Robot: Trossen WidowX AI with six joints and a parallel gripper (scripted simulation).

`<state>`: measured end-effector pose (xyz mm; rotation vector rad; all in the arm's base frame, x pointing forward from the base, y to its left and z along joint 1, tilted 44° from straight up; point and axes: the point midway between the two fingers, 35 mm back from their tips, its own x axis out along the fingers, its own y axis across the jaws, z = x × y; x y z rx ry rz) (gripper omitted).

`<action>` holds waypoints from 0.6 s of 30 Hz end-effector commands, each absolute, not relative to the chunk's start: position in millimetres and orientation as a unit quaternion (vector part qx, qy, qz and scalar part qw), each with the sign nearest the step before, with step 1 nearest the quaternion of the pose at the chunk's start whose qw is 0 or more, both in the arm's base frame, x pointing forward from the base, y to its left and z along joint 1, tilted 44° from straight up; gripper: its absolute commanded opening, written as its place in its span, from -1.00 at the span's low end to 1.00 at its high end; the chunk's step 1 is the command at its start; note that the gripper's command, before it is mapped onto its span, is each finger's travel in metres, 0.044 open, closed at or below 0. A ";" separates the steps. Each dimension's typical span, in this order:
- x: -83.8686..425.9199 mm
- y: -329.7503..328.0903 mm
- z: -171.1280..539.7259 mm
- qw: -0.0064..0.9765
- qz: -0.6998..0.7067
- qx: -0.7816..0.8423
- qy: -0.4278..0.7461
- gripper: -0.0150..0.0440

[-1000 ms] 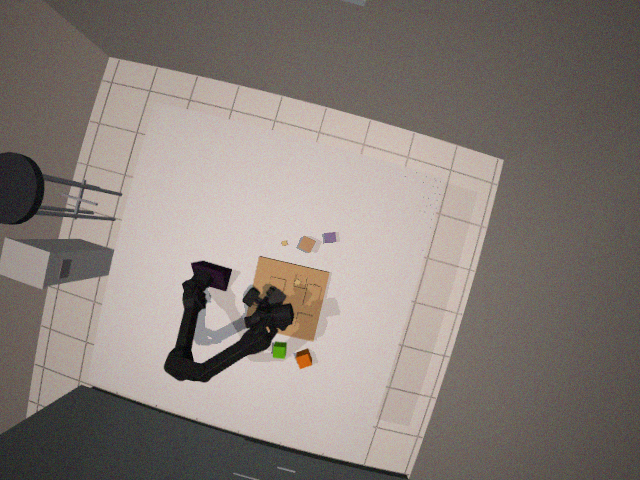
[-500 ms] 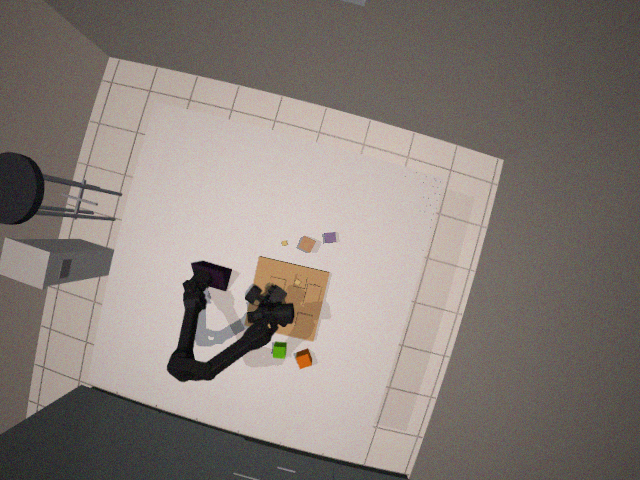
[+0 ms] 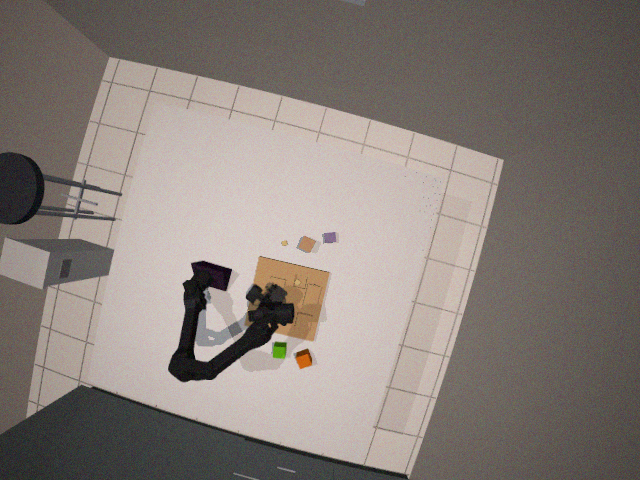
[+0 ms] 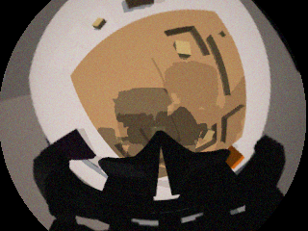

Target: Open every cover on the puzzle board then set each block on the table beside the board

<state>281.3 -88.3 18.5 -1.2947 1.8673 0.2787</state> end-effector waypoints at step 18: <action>281.9 -97.5 19.8 0.409 0.113 -0.517 0.743 -0.49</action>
